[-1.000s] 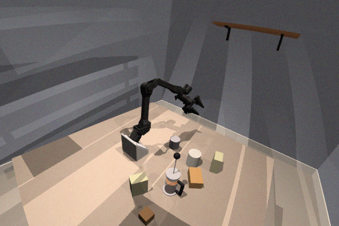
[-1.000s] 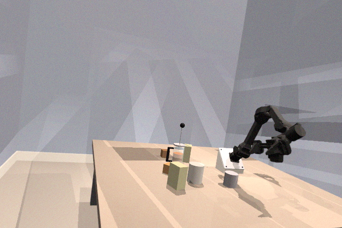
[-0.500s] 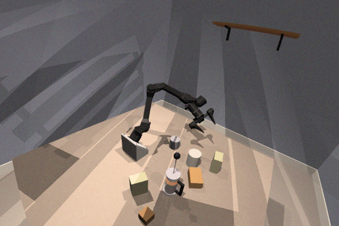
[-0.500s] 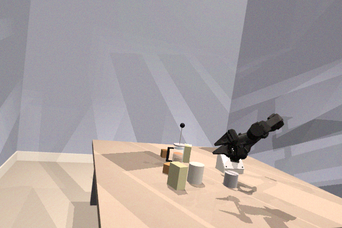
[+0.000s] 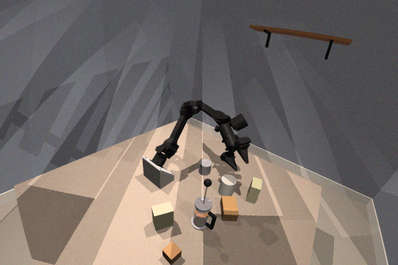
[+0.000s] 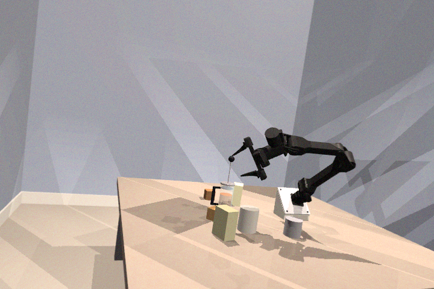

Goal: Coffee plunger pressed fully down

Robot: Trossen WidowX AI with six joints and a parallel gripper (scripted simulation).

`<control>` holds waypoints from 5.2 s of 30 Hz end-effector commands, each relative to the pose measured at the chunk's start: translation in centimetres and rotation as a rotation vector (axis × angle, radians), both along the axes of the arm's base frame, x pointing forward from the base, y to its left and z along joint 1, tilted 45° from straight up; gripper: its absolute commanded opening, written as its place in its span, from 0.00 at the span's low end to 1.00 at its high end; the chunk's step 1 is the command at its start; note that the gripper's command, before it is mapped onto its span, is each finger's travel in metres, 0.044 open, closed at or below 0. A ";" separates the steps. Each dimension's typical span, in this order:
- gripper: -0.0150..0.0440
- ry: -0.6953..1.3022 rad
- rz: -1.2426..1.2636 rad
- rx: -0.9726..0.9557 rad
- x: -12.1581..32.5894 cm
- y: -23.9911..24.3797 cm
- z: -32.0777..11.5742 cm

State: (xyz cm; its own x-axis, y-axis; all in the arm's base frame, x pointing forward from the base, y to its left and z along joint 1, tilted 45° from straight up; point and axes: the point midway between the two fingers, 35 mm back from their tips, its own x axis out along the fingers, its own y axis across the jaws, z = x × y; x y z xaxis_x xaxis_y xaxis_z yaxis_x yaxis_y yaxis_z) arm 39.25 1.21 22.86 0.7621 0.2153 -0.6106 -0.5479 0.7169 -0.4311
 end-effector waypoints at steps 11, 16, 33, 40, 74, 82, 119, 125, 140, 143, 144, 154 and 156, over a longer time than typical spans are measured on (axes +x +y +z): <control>1.00 0.259 -0.619 1.081 -4.5 -18.3 -7.0; 1.00 0.266 -0.671 1.208 -5.7 -19.7 -7.6; 1.00 0.265 -0.667 1.208 -5.7 -15.6 -11.7; 1.00 0.265 -0.667 1.207 -4.8 -15.2 -12.2; 0.46 0.262 -0.665 1.210 -2.9 -14.3 -13.2; 0.46 0.263 -0.665 1.210 -2.8 -14.1 -13.4; 0.46 0.265 -0.666 1.207 -2.5 -10.1 -18.0; 0.46 0.264 -0.666 1.209 -2.5 -9.4 -18.7; 0.46 0.261 -0.665 1.213 -1.8 -7.9 -20.2; 0.46 0.261 -0.665 1.213 -1.6 -7.9 -20.2; 0.46 0.261 -0.664 1.213 -1.6 -7.9 -20.2; 0.46 0.261 -0.664 1.213 -1.2 -8.1 -20.2; 0.46 0.261 -0.664 1.213 -1.2 -8.1 -20.2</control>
State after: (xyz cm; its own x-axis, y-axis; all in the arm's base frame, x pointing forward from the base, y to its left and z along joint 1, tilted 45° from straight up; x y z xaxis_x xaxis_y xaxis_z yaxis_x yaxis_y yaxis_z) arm 38.35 -8.13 3.87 0.8513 0.3164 -0.4187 0.0576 0.7367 0.6737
